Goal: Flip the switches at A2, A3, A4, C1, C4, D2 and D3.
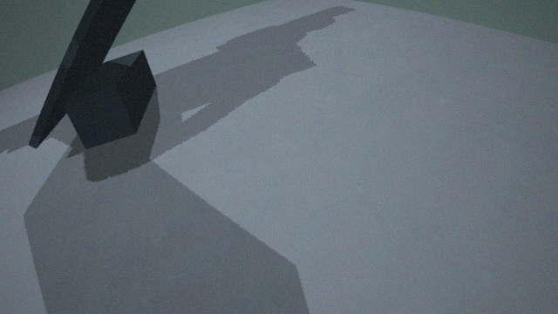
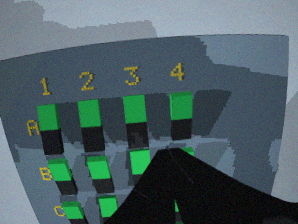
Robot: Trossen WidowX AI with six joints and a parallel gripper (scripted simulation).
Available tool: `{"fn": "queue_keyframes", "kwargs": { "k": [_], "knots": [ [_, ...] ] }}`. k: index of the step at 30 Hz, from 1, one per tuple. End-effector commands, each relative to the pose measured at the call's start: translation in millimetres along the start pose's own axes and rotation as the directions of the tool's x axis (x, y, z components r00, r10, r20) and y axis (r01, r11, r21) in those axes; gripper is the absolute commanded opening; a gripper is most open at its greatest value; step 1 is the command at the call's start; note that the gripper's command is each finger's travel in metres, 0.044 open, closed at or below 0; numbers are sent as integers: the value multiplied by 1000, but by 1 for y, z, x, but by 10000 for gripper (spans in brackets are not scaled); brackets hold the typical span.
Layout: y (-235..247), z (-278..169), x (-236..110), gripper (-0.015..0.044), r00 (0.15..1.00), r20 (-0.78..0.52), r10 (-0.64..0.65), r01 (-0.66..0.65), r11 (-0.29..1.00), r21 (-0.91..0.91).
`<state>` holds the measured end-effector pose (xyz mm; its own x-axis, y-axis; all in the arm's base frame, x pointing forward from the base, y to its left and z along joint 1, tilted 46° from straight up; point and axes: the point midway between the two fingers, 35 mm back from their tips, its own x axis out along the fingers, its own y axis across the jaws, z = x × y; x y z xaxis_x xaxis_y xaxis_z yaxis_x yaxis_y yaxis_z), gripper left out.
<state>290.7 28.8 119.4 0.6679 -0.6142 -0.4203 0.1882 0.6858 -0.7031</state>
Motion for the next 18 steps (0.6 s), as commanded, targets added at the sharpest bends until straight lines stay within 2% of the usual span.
{"fn": "queue_keyframes", "kwargs": {
  "k": [1, 3, 7, 18],
  "knots": [
    [-16, 0, -1, 0, 1000, 3, 0, 0, 1000, 9],
    [-16, 0, 1, 0, 1000, 2, 0, 0, 1000, 9],
    [-17, 2, 32, 0, 1000, -20, -2, 2, 1000, 10],
    [-17, 2, 44, 0, 1000, -20, -3, 3, 1000, 10]
  ]
}}
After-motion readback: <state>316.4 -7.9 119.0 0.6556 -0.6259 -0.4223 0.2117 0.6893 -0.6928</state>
